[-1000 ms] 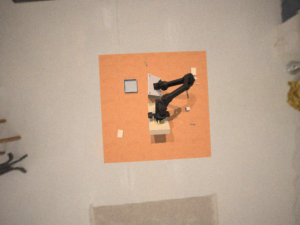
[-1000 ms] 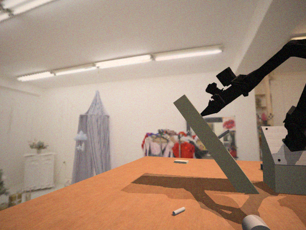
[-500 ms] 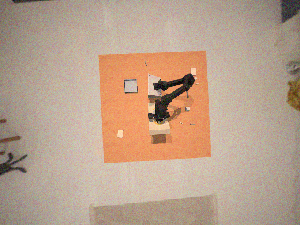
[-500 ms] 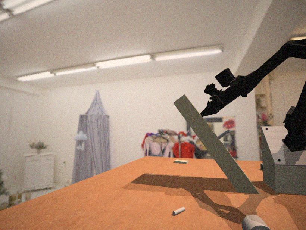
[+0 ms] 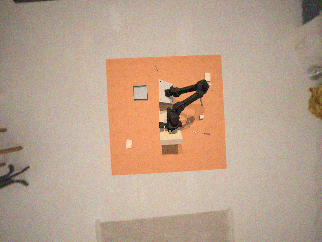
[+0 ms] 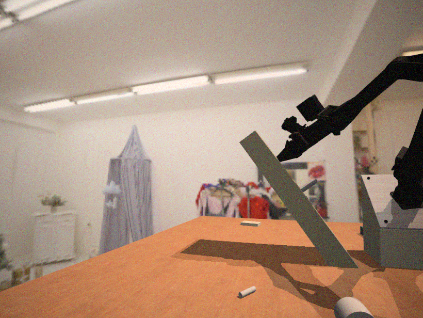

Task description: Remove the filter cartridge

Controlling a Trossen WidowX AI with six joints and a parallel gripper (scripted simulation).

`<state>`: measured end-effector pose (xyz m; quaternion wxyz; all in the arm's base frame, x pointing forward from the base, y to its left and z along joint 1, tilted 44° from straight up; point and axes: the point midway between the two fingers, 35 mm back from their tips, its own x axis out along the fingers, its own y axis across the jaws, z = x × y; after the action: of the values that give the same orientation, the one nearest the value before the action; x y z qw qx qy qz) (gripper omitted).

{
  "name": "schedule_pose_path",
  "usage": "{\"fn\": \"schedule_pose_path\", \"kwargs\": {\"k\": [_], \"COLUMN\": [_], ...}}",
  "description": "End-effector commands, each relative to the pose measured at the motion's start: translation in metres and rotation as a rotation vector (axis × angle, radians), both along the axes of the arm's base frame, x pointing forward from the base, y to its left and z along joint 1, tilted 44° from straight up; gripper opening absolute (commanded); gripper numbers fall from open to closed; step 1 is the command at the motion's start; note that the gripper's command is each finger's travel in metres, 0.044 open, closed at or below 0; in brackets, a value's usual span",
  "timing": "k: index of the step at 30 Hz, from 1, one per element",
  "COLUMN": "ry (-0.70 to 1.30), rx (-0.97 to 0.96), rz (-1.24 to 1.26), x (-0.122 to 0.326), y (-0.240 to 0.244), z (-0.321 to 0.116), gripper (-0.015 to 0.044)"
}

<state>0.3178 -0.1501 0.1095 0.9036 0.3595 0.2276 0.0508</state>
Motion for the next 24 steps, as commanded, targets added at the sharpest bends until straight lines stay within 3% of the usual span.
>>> {"fn": "schedule_pose_path", "kwargs": {"k": [1, 16, 24], "ry": [0.009, -0.001, -0.053], "rx": [0.002, -0.004, -0.209], "rz": [-0.002, 0.002, 0.088], "x": [0.0032, 0.0006, 0.0035], "y": [0.0018, 0.0001, 0.0018], "z": [-0.0029, -0.0004, -0.0028], "gripper": [0.0089, 0.0, 0.0]}}
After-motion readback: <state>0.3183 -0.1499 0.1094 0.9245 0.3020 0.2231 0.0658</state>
